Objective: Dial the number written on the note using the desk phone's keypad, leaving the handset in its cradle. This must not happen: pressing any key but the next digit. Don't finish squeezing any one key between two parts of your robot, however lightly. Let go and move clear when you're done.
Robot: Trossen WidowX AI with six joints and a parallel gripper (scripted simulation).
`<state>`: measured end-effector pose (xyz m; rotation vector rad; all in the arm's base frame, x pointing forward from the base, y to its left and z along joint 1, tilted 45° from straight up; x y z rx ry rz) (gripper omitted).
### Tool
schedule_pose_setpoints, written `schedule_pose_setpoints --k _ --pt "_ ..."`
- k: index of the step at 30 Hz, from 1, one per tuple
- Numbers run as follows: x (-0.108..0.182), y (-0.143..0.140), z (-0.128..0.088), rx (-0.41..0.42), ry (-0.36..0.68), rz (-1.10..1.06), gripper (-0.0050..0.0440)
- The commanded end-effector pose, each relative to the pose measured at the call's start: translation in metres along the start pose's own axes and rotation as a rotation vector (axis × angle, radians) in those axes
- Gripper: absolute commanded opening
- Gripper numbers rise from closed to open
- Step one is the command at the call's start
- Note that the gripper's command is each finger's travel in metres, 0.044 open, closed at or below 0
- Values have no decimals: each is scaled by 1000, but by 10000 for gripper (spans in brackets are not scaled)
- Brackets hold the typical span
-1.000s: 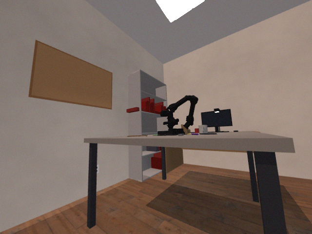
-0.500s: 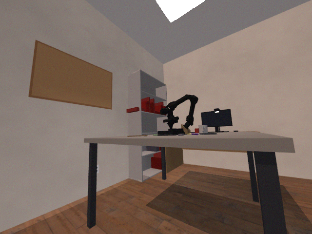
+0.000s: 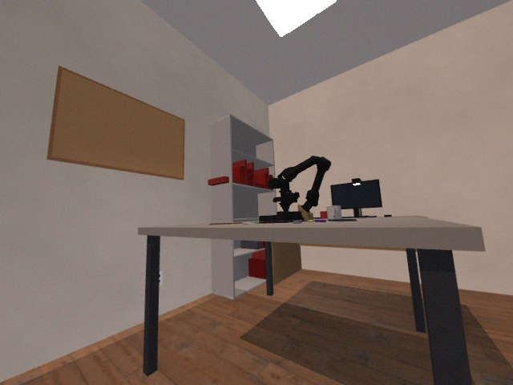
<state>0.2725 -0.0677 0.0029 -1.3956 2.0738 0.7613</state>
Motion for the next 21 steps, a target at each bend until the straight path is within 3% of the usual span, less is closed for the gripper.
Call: schedule_pose_setpoints --k 1,21 --pt "-1 0 3 7 0 -1 -50" --pt "-1 0 18 7 0 -1 -50"
Point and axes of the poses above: the point midway between the two fingers, 35 mm back from their tips, its own z axis out along the fingers, its own y axis across the jaws, x = y × z, the point moved 2 cm from there along -z, back along the fingers, and after that the axes turned 6 degrees about z, right-handed, at the moved point
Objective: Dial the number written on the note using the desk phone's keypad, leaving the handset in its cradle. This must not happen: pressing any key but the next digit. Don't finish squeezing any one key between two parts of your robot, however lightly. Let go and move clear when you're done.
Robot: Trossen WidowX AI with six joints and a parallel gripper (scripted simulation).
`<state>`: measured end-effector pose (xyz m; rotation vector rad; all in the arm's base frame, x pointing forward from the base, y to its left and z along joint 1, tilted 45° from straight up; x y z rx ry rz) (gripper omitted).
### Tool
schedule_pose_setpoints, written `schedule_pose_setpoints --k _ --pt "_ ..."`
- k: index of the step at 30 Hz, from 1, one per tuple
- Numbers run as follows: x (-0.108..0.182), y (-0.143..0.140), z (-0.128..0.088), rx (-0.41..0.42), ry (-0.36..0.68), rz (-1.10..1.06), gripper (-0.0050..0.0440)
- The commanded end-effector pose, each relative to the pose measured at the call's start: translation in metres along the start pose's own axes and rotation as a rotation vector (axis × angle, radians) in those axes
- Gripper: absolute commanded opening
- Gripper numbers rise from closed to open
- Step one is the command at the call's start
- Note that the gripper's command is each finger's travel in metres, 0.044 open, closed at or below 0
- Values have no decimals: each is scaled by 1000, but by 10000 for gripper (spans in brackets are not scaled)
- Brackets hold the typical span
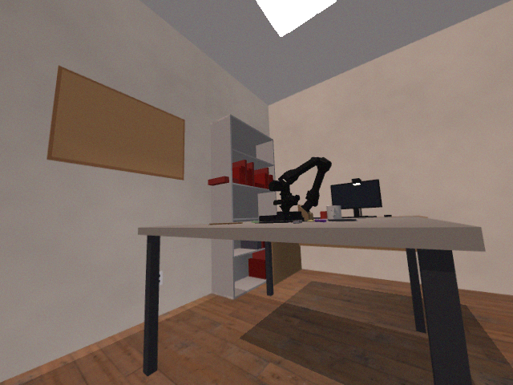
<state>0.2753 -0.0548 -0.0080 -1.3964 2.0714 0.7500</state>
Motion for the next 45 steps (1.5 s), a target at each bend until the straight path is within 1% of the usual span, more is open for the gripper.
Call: schedule_pose_setpoints --k 1,38,40,43,45 --pt "1 0 1 -1 -1 3 -50" --pt "1 0 2 -1 -1 3 -50" --pt "1 0 -5 -1 -1 3 -50" --pt "1 0 -24 -1 -1 3 -50" --pt "1 0 -27 -1 -1 3 -50"
Point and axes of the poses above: the point midway between the two fingers, 35 mm back from their tips, its own z axis out along the fingers, its own y axis across the jaws, x = y × z, the point moved 2 cm from there along -z, back along the fingers, and after that the axes turned 6 degrees about z, right-handed, at the moved point
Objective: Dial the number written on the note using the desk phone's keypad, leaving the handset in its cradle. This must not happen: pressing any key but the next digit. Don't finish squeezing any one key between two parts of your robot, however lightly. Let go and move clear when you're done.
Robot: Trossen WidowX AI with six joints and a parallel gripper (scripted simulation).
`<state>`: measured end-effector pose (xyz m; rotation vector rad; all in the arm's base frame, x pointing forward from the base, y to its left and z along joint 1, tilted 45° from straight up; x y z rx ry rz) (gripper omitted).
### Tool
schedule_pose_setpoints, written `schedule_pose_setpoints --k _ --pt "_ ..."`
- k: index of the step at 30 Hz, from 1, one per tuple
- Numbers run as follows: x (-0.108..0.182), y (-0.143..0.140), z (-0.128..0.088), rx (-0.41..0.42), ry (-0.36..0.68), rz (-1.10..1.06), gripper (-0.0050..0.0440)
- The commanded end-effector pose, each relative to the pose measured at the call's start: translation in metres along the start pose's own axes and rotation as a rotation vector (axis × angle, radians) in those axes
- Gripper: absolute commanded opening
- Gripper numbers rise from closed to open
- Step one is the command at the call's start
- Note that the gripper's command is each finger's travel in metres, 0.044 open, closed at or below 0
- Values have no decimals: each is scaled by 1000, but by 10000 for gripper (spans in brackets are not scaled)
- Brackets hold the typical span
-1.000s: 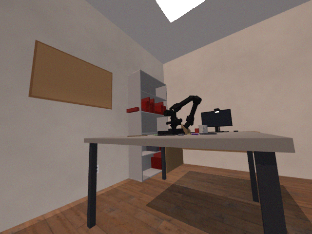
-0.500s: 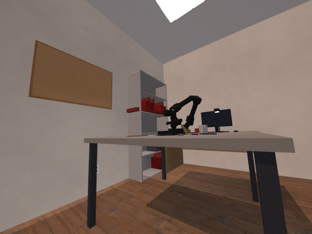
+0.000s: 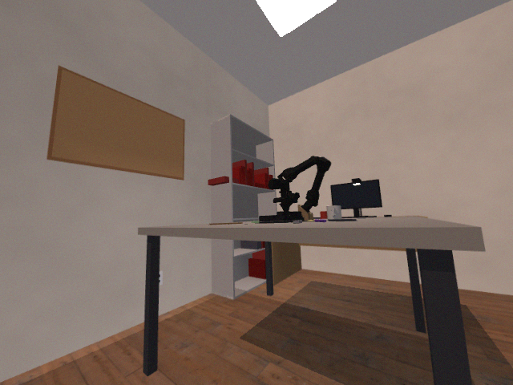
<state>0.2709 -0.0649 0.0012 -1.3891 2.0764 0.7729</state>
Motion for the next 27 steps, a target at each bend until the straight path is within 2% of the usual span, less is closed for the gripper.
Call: schedule_pose_setpoints --k 1,10,27 --pt "-1 -2 -13 12 4 -9 -50" --pt "-1 -3 -14 9 2 -6 -50" --pt "-1 -2 7 13 4 -9 -50"
Point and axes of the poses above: the point midway between the two fingers, 35 mm back from their tips, its own z axis out along the fingers, its own y axis across the jaws, x = y × z, the point moved 2 cm from there along -z, back along the fingers, and after that the axes turned 6 degrees about z, right-handed, at the moved point
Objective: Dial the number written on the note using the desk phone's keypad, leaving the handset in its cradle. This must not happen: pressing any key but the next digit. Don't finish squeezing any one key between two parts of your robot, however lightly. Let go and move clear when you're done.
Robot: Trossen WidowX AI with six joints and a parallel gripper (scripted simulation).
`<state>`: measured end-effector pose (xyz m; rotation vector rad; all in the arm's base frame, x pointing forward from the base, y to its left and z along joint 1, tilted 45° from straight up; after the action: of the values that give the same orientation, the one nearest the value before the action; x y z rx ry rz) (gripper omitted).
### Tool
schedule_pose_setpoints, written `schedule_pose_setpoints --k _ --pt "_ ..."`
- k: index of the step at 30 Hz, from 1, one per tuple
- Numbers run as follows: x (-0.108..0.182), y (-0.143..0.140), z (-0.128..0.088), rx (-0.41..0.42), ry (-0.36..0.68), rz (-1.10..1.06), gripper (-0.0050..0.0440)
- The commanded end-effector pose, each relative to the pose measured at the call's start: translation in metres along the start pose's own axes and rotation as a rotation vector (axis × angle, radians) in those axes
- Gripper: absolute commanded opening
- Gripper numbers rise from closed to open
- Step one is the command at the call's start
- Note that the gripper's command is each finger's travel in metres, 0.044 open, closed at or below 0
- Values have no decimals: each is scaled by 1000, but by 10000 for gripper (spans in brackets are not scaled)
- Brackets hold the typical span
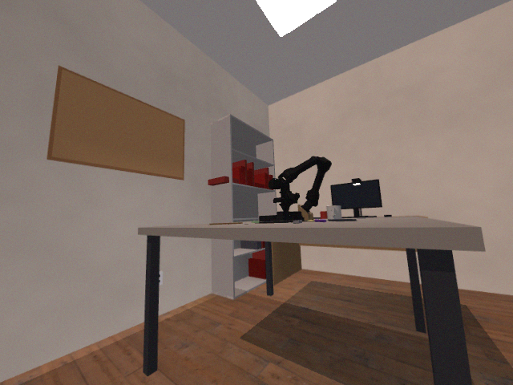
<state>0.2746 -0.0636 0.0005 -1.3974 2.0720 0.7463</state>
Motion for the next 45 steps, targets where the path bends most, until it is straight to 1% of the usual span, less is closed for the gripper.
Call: schedule_pose_setpoints --k 1,7,45 --pt "1 1 7 -3 -3 4 -50" --pt "0 1 13 -3 -3 4 -50" --pt "0 1 14 -3 -3 4 -50"
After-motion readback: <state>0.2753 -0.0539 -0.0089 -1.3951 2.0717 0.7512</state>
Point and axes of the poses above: the point midway between the two fingers, 35 mm back from their tips, its own z axis out along the fingers, its own y axis across the jaws, x = y × z, the point moved 2 cm from there along -z, back along the fingers, and after that the axes turned 6 degrees about z, right-handed, at the moved point
